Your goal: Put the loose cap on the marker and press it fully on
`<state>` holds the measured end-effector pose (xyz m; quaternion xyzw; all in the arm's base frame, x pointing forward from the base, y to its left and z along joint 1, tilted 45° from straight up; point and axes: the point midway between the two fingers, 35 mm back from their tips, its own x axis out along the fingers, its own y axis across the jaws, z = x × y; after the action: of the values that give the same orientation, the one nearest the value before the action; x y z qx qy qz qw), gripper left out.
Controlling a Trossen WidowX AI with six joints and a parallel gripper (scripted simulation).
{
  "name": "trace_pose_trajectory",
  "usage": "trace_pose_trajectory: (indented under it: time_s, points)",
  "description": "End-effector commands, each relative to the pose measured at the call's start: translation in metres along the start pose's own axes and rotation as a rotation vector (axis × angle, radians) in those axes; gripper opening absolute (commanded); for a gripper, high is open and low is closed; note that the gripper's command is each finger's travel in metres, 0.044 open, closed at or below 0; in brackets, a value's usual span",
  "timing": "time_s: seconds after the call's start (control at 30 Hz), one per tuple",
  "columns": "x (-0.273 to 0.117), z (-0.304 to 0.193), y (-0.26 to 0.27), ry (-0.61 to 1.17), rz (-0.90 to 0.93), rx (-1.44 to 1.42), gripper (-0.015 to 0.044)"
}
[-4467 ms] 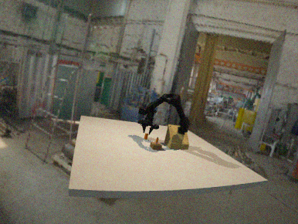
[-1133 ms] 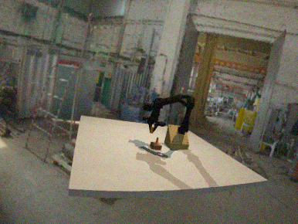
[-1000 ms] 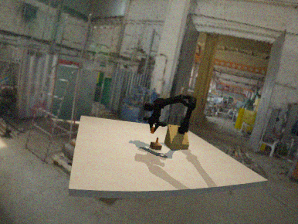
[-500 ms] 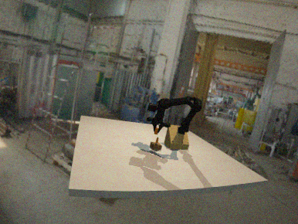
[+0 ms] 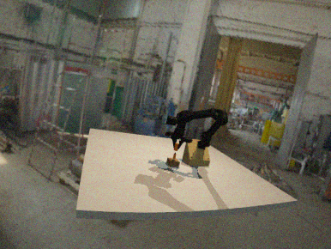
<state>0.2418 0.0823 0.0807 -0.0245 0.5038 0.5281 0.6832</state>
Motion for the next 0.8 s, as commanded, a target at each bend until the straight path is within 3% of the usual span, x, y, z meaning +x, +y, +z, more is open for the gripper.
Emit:
trace_pose_trajectory:
  time_s: [0.0,0.77]
  points:
    - [0.004,0.000,0.002,-0.001,0.004,0.005,0.0000]
    - [0.039,0.001,0.001,-0.001,0.003,0.004,0.0000]
